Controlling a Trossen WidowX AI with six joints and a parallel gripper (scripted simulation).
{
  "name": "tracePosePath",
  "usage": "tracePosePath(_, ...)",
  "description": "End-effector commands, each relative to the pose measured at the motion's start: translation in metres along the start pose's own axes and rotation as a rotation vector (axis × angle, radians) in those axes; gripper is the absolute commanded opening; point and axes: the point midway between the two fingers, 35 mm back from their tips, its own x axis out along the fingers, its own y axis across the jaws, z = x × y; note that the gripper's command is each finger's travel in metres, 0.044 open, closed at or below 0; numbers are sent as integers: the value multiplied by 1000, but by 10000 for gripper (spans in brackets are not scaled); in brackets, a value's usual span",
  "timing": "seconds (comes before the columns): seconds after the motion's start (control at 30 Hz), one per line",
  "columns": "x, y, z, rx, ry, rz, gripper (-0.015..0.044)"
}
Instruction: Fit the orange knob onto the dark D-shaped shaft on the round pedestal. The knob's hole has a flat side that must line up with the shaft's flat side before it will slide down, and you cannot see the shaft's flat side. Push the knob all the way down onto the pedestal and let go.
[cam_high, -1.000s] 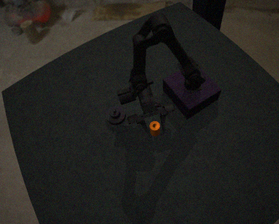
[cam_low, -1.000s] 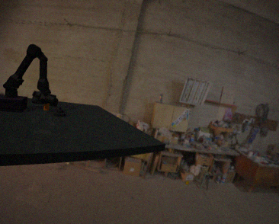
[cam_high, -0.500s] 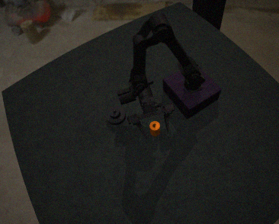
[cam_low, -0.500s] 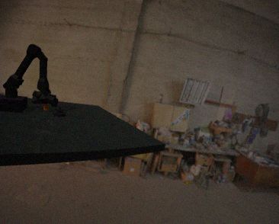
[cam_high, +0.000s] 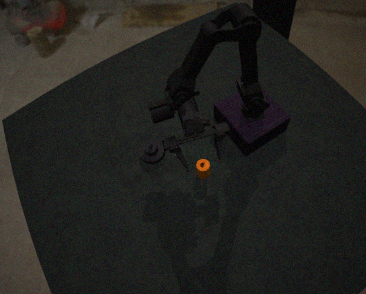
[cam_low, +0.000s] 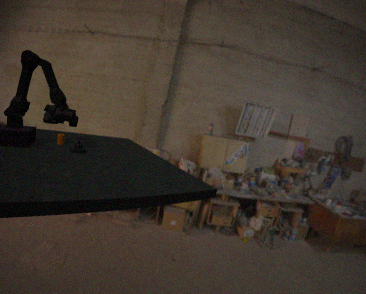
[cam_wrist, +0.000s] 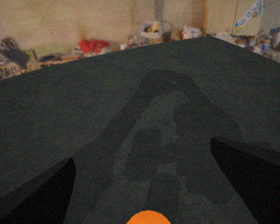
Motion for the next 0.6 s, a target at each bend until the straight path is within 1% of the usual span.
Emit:
tracePosePath(0.0, -1, 3, 4, 20, 12, 13, 440)
tracePosePath(0.07, 5, 6, 1, 45, 126, 69, 440)
tracePosePath(0.2, 10, 12, -4, 85, 505, 167, 440)
tracePosePath(0.3, 4, 11, 0, 77, 786, 154, 440)
tracePosePath(0.4, -6, 6, 14, 36, 1043, 68, 440)
tracePosePath(0.47, -12, 3, 23, 9, 1138, 11, 440)
tracePosePath(0.57, -13, 3, 24, 5, 1150, 3, 440)
